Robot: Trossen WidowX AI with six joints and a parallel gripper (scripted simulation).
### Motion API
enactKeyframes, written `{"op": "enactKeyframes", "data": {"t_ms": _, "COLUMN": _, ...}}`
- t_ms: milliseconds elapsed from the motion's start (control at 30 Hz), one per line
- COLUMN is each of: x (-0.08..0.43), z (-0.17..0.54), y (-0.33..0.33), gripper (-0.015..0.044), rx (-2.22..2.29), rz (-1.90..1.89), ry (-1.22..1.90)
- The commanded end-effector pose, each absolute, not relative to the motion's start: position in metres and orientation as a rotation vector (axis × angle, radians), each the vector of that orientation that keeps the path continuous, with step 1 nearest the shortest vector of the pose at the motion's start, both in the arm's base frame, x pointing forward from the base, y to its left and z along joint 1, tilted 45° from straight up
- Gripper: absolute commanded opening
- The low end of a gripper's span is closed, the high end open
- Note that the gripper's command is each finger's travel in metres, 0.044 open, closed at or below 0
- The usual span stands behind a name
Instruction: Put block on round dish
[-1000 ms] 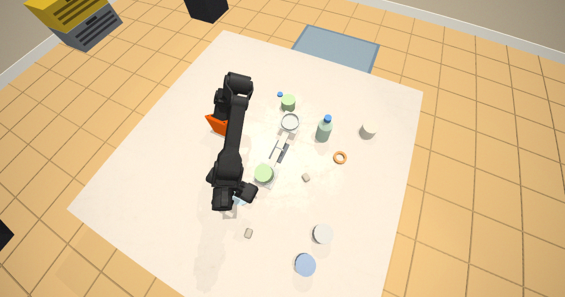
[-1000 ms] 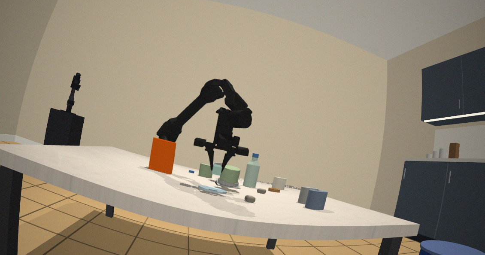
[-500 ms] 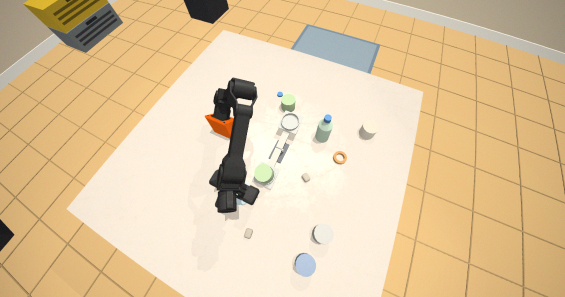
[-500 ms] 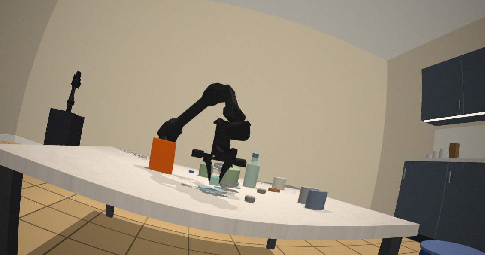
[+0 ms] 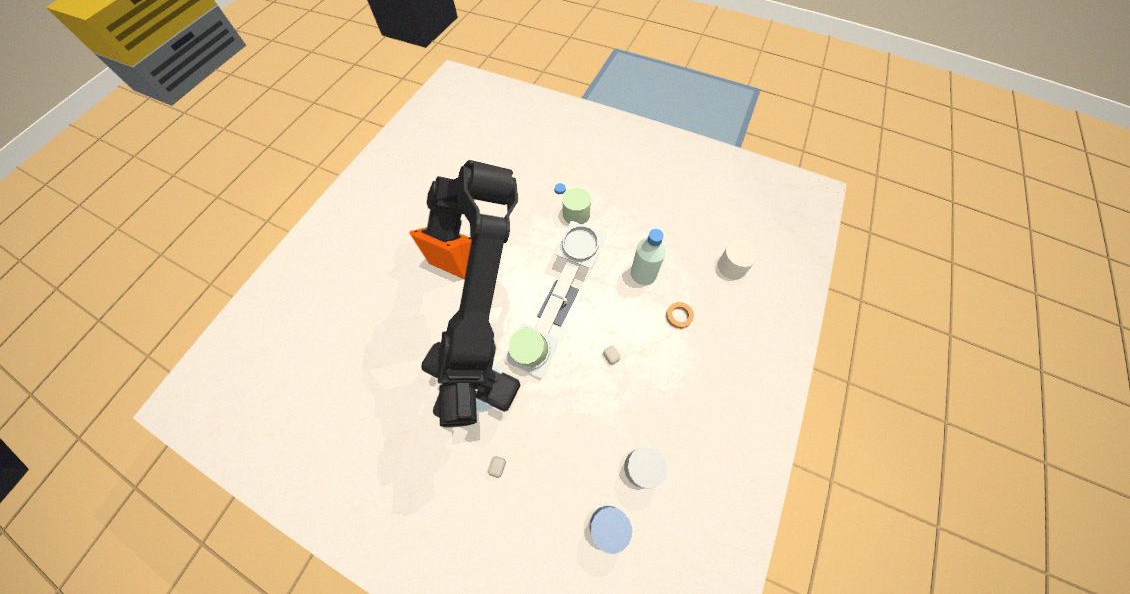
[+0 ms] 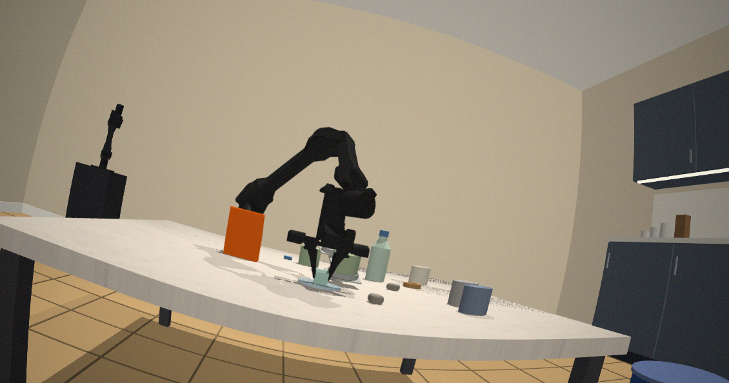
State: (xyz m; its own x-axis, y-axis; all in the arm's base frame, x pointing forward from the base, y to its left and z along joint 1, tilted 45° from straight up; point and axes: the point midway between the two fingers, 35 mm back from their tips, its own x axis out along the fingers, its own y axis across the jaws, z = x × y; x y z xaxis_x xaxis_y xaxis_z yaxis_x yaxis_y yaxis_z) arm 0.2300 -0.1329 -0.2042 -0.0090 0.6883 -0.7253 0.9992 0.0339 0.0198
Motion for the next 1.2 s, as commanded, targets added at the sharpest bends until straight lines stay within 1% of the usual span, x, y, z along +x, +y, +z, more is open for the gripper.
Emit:
{"op": "enactKeyframes", "data": {"t_ms": 0, "x": 0.230, "z": -0.204, "y": -0.133, "gripper": 0.0131, "rx": 1.710, "rz": -0.714, "ry": 1.754}}
{"op": "enactKeyframes", "data": {"t_ms": 333, "x": 0.230, "z": -0.204, "y": -0.133, "gripper": 0.0394, "rx": 1.710, "rz": -0.714, "ry": 1.754}}
{"op": "enactKeyframes", "data": {"t_ms": 400, "x": 0.231, "z": -0.195, "y": -0.142, "gripper": 0.0440, "rx": 1.712, "rz": -0.715, "ry": 1.754}}
{"op": "enactKeyframes", "data": {"t_ms": 500, "x": 0.230, "z": -0.164, "y": -0.171, "gripper": 0.0440, "rx": 1.720, "rz": -0.716, "ry": 1.756}}
{"op": "enactKeyframes", "data": {"t_ms": 667, "x": 0.229, "z": -0.160, "y": -0.175, "gripper": 0.0440, "rx": 1.721, "rz": -0.717, "ry": 1.755}}
{"op": "enactKeyframes", "data": {"t_ms": 800, "x": 0.226, "z": -0.131, "y": -0.203, "gripper": 0.0440, "rx": 1.733, "rz": -0.721, "ry": 1.744}}
{"op": "enactKeyframes", "data": {"t_ms": 1167, "x": 0.226, "z": -0.129, "y": -0.205, "gripper": 0.0440, "rx": 1.733, "rz": -0.721, "ry": 1.743}}
